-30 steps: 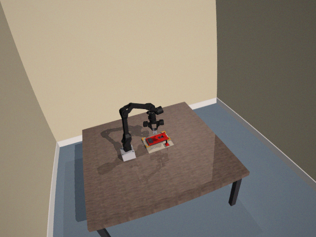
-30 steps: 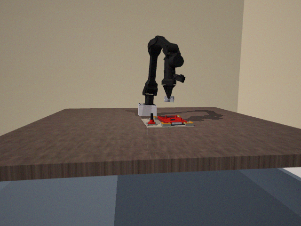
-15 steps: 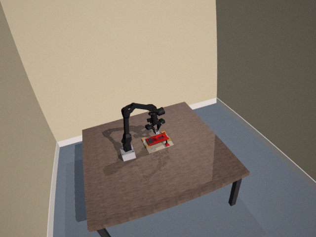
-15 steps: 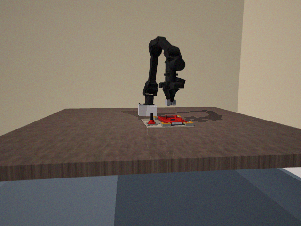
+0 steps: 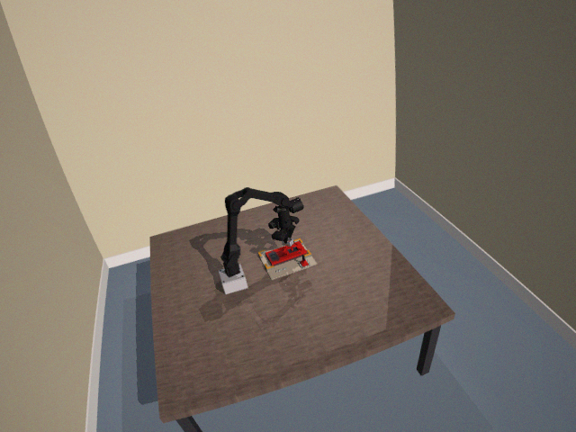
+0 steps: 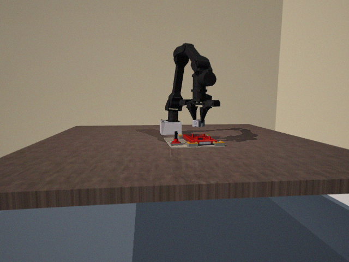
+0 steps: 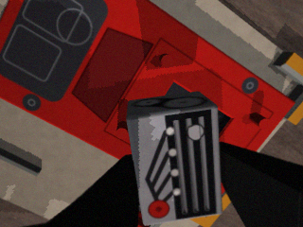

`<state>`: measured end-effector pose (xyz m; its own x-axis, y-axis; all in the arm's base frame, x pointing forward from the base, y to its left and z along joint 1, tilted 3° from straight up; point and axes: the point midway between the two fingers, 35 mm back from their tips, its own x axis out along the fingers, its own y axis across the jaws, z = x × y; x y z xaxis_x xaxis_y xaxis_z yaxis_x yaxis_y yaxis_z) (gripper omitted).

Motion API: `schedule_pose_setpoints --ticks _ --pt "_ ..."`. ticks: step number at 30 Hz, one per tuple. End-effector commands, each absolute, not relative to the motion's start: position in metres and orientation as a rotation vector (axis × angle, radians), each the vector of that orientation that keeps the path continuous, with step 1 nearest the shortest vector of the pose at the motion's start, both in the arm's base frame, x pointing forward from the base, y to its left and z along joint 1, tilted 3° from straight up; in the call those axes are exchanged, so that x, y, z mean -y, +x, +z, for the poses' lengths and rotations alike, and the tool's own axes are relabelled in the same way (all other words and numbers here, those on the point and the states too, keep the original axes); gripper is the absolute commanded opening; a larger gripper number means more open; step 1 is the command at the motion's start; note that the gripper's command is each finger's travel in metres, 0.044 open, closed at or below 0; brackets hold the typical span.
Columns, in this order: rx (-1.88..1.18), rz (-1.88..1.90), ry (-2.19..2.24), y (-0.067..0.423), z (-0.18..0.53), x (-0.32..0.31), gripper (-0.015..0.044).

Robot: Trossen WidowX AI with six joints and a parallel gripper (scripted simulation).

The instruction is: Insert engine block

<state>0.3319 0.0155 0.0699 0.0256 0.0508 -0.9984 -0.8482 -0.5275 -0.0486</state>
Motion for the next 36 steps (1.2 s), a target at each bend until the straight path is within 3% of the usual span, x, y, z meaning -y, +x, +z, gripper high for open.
schedule_pose_setpoints --ticks 1,24,30,36 --pt "-0.73 1.675 -1.687 0.337 0.066 -0.017 0.0" --pt "-0.075 2.098 -2.162 0.355 0.04 -0.021 0.0" --pt "-0.01 2.128 -2.197 0.356 0.04 -0.021 0.0157" --pt "-0.008 2.128 -2.197 0.356 0.04 -0.021 0.0159"
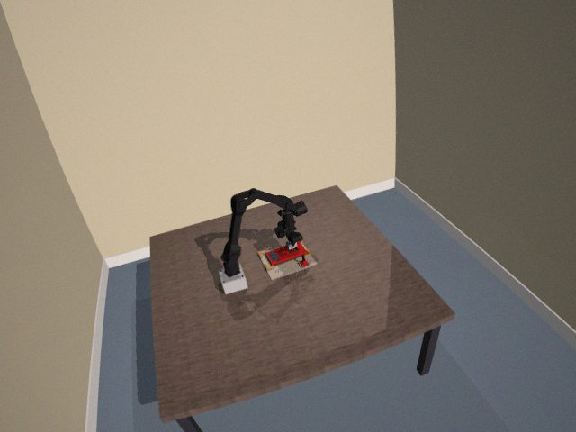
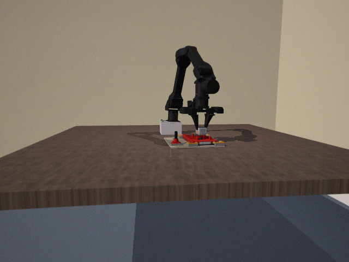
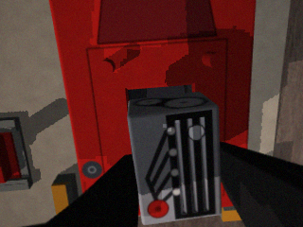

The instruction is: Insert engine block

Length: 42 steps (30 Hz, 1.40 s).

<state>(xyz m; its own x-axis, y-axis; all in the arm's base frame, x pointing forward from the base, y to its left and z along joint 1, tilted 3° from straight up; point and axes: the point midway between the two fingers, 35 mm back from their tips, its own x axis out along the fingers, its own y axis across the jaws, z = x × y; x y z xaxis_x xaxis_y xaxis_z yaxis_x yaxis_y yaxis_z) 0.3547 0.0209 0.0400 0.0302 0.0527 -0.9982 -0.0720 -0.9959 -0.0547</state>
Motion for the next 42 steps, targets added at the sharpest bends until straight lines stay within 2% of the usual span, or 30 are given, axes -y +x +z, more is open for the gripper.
schedule_pose_setpoints --ticks 1,18,42 --pt "-0.008 2.128 -2.197 0.3556 0.0401 -0.0211 0.0159" --pt "-0.131 2.07 -2.131 0.3571 0.0404 -0.0213 0.0159" --pt "0.018 2.14 -2.211 0.3566 0.0405 -0.0208 0.0159"
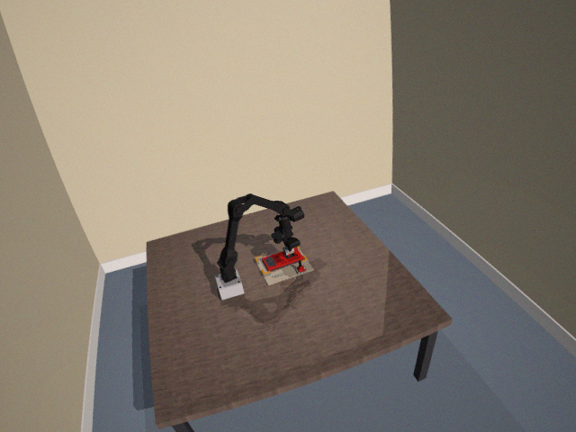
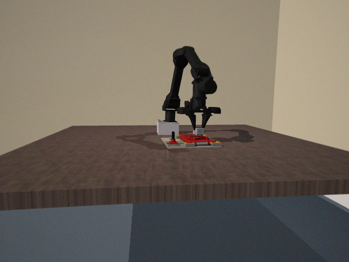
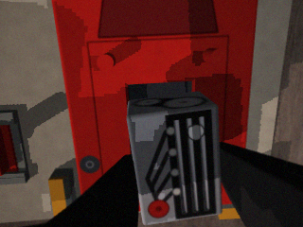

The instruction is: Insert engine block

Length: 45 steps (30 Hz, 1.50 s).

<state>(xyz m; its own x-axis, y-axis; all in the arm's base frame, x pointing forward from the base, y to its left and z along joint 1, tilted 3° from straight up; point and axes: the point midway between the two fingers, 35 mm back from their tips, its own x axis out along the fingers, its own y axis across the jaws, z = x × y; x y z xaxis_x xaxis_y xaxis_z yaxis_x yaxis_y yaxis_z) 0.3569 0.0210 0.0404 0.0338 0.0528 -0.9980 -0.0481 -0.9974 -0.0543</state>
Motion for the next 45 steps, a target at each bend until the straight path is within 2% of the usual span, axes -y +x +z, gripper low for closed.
schedule_pose_setpoints --ticks 1,14,20,30,45 --pt "0.018 2.14 -2.211 0.3566 0.0405 -0.0208 0.0159" --pt "-0.248 2.009 -2.061 0.3566 0.0405 -0.0206 0.0159" --pt "-0.181 2.045 -2.102 0.3566 0.0405 -0.0206 0.0159" --pt "0.099 2.174 -2.25 0.3565 0.0405 -0.0205 0.0159" --pt "-0.167 2.052 -2.111 0.3564 0.0402 -0.0203 0.0159"
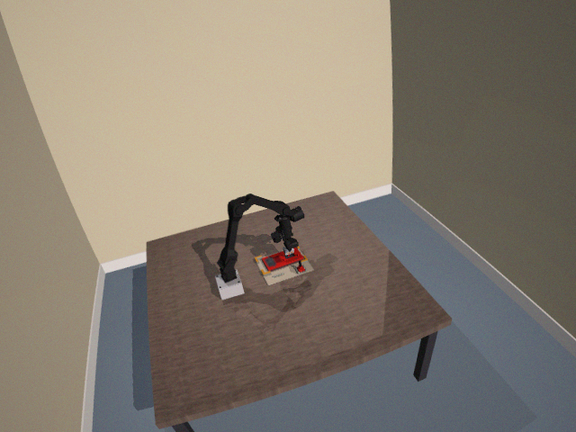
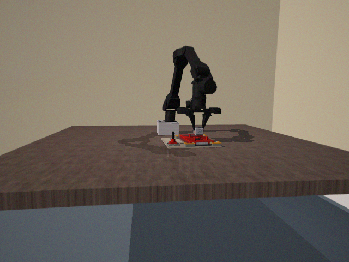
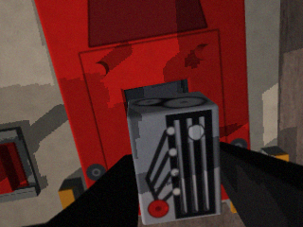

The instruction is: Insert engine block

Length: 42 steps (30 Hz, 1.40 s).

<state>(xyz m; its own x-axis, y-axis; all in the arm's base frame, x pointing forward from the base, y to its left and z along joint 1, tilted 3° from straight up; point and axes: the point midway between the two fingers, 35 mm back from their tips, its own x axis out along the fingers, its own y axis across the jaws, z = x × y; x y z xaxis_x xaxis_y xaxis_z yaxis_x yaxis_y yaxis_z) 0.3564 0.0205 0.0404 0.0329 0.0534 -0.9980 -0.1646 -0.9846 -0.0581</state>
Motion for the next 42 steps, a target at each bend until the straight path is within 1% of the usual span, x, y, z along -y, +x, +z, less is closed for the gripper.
schedule_pose_setpoints --ticks 1,5,13,23,42 --pt "-0.185 2.043 -2.099 0.3564 0.0399 -0.0203 0.0159" --pt "-0.178 2.046 -2.103 0.3564 0.0393 -0.0203 0.0159" --pt "0.012 2.137 -2.208 0.3564 0.0376 -0.0203 0.0159" --pt "-0.105 2.083 -2.146 0.3564 0.0355 -0.0204 0.0159" --pt "-0.067 2.101 -2.166 0.3566 0.0311 -0.0206 0.0159"
